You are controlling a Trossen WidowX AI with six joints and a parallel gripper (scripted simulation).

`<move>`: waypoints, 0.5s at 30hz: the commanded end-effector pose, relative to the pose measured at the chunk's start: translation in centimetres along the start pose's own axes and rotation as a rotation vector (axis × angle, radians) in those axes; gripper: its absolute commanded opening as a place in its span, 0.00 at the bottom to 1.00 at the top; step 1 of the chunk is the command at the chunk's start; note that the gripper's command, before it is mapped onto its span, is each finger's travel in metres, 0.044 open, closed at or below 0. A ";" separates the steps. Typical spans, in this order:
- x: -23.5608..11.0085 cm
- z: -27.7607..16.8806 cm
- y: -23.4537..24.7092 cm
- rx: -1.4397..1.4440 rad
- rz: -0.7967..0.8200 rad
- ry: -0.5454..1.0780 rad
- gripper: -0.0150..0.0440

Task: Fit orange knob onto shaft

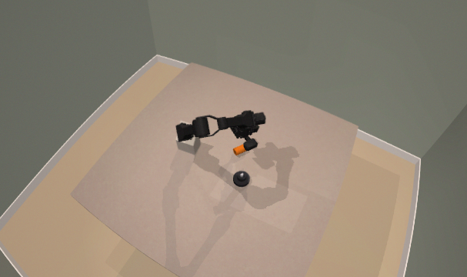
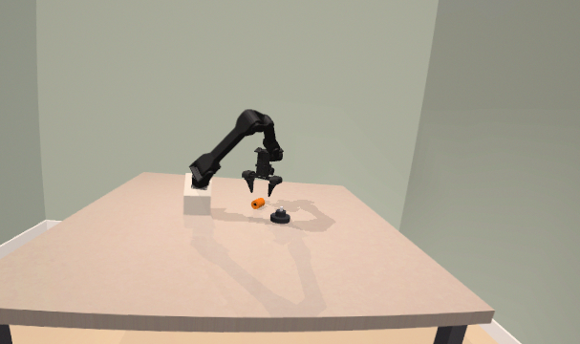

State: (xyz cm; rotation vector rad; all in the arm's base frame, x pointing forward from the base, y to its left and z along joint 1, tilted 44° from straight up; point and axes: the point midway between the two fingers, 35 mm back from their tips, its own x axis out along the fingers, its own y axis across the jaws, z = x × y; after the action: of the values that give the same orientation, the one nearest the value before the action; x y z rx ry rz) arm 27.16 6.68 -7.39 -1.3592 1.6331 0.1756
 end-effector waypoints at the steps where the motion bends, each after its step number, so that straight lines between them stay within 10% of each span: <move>1: 0.5 0.0 0.0 -0.009 -0.005 0.001 1.00; 15: 2.8 0.0 0.0 -0.009 -0.005 0.001 1.00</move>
State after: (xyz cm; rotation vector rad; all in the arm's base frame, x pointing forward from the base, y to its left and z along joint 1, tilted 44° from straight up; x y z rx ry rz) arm 27.58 5.30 -8.98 -1.3604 1.6263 0.1769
